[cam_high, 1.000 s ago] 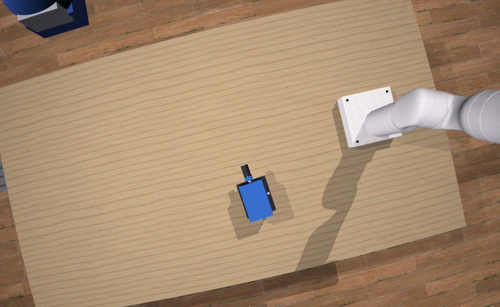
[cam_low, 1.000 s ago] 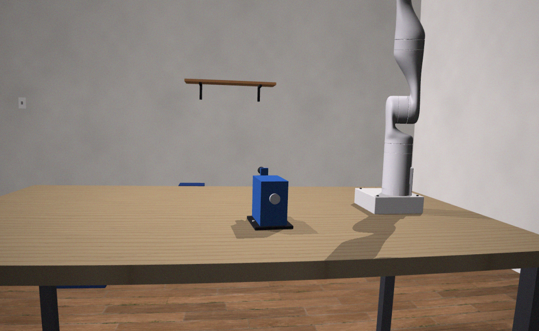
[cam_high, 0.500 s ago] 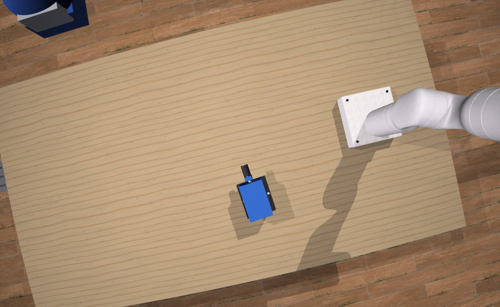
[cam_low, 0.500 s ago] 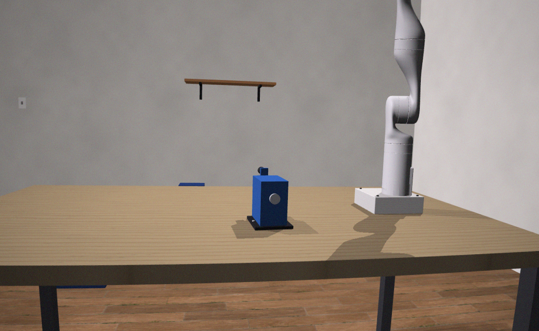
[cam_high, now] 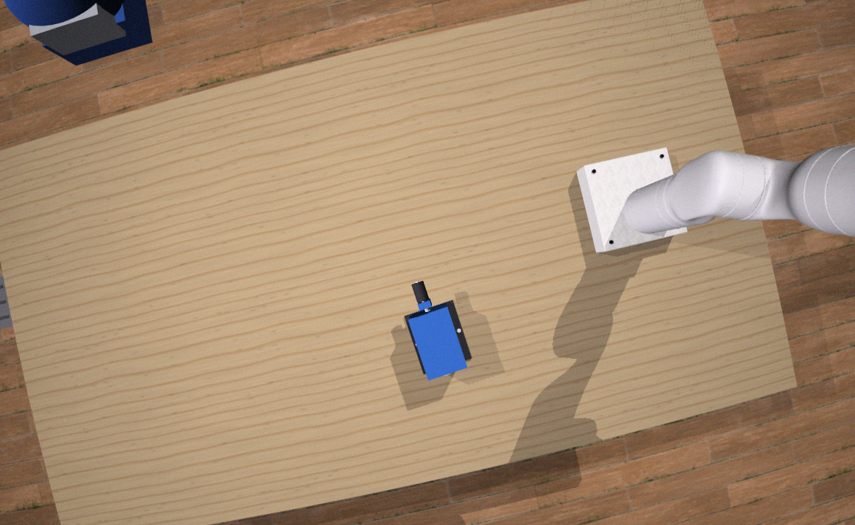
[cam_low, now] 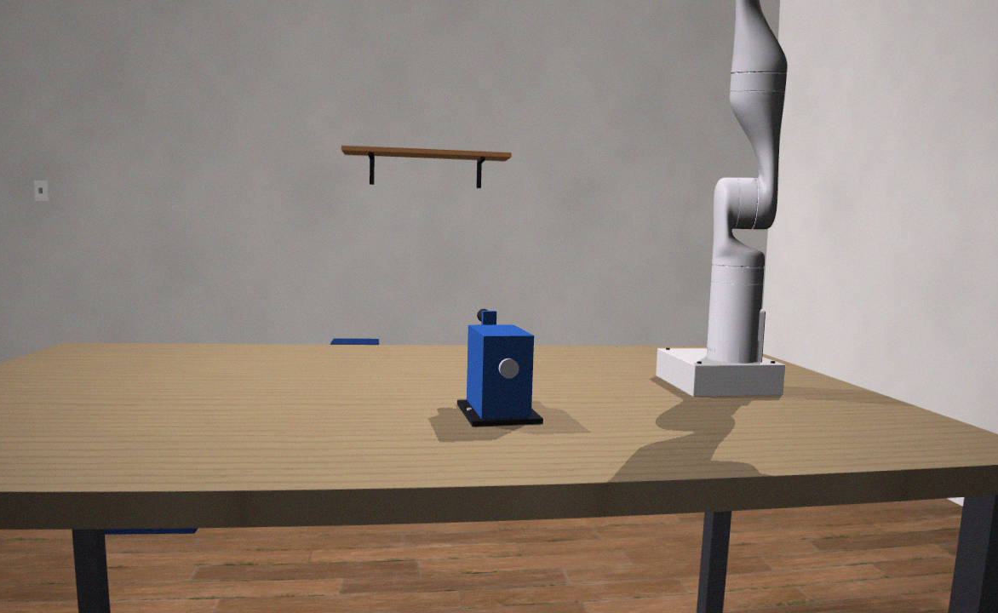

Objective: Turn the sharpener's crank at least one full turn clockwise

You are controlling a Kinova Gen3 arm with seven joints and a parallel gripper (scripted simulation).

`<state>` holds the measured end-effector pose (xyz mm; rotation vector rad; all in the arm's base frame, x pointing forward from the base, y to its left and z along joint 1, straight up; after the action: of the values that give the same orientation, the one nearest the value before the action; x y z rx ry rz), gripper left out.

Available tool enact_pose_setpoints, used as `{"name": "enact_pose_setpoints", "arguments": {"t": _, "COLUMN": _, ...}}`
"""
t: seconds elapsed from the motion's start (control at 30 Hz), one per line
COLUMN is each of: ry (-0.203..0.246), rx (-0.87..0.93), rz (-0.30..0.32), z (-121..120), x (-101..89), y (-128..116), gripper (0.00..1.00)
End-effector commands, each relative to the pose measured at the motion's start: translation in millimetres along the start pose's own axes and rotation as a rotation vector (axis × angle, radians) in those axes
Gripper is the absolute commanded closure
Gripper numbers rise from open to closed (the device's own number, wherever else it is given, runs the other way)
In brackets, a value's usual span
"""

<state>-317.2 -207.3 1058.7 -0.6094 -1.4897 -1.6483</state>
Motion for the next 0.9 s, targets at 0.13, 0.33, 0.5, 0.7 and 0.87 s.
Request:
{"name": "enact_pose_setpoints", "arguments": {"t": 0.13, "ry": 0.062, "rx": 0.01, "rz": 0.006, "z": -33.3, "x": -3.1, "y": 6.8, "gripper": 0.0}}
{"name": "enact_pose_setpoints", "arguments": {"t": 0.33, "ry": 0.137, "rx": 0.014, "rz": 0.015, "z": -71.4, "x": -9.3, "y": 16.1, "gripper": 0.0}}
{"name": "enact_pose_setpoints", "arguments": {"t": 0.5, "ry": 0.137, "rx": 0.014, "rz": 0.015, "z": -71.4, "x": -9.3, "y": 16.1, "gripper": 0.0}}
{"name": "enact_pose_setpoints", "arguments": {"t": 0.7, "ry": 0.213, "rx": 0.018, "rz": 0.027, "z": -109.0, "x": -18.0, "y": 26.8, "gripper": 0.0}}
{"name": "enact_pose_setpoints", "arguments": {"t": 0.87, "ry": 0.289, "rx": 0.021, "rz": 0.041, "z": -145.7, "x": -29.2, "y": 38.8, "gripper": 0.0}}
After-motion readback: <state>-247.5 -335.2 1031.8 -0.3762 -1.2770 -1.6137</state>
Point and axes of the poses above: the point where the finger pads meet when closed, its own x axis out along the fingers, its own z axis across the jaws, y = z × x, the point moved 5 cm from there along -x, back along the fingers, and after that the axes turned 14 degrees about -x, right-handed, at the moved point
